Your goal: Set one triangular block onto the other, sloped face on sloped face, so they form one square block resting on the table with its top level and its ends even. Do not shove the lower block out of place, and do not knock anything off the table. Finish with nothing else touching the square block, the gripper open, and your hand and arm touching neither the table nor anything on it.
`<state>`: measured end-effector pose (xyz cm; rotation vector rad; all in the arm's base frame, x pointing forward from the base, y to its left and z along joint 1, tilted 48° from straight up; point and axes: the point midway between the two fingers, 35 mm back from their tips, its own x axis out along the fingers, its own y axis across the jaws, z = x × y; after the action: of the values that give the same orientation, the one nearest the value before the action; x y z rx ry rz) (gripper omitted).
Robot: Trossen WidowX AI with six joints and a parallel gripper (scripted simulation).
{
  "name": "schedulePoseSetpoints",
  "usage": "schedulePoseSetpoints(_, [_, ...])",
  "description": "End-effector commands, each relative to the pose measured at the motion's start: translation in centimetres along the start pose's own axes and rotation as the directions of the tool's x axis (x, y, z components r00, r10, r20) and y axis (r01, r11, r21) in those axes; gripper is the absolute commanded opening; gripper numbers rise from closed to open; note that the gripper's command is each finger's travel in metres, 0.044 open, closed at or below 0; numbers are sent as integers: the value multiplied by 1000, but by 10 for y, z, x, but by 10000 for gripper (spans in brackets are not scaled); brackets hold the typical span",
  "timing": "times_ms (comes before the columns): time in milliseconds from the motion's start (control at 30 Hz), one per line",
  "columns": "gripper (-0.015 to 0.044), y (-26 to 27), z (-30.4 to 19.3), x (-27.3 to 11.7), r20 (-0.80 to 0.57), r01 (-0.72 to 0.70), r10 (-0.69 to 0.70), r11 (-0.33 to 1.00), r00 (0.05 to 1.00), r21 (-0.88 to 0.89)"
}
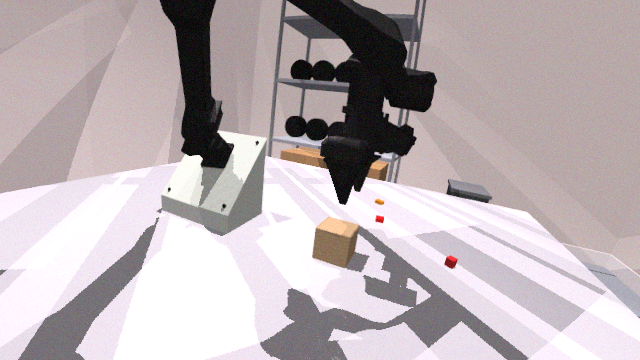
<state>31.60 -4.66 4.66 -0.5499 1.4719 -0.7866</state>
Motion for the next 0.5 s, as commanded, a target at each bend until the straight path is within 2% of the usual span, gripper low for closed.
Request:
schedulePoseSetpoints(0, [440,-3,-3,-34,8,-4,4,1000,1000,9])
schedulePoseSetpoints(467, [440,0,-1,-27,18,-3,3,1000,1000,2])
